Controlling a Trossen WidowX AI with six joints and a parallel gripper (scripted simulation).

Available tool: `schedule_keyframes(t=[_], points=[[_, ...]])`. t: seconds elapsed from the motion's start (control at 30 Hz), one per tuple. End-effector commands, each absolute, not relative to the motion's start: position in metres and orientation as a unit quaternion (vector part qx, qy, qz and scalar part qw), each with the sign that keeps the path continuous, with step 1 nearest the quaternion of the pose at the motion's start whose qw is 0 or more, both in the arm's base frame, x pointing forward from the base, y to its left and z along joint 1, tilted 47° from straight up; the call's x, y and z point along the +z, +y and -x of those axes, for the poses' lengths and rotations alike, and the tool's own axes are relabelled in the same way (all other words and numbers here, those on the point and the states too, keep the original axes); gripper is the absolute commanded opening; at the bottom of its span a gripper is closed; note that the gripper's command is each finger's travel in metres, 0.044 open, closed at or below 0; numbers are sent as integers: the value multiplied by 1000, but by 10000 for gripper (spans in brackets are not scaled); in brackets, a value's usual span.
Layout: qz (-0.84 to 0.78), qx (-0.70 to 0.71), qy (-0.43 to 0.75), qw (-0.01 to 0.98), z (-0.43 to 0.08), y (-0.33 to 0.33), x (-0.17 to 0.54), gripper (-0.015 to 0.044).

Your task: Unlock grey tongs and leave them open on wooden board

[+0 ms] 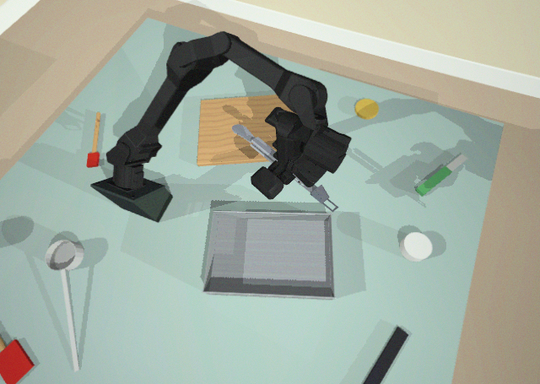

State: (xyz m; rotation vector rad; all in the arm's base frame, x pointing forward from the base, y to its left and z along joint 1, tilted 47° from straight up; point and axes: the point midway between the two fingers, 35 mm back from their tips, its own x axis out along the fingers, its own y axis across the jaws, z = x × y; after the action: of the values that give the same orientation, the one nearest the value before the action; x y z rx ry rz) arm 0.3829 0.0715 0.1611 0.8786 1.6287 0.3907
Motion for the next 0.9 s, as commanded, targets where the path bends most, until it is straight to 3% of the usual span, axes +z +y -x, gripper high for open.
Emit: schedule_keyframes(t=[0.0,0.3,0.87], points=[[-359,194,690,598,-370,80,181,-150],[-334,218,683,611,-357,96,198,-150],[-227,321,641,659,-285,153,257,-150]])
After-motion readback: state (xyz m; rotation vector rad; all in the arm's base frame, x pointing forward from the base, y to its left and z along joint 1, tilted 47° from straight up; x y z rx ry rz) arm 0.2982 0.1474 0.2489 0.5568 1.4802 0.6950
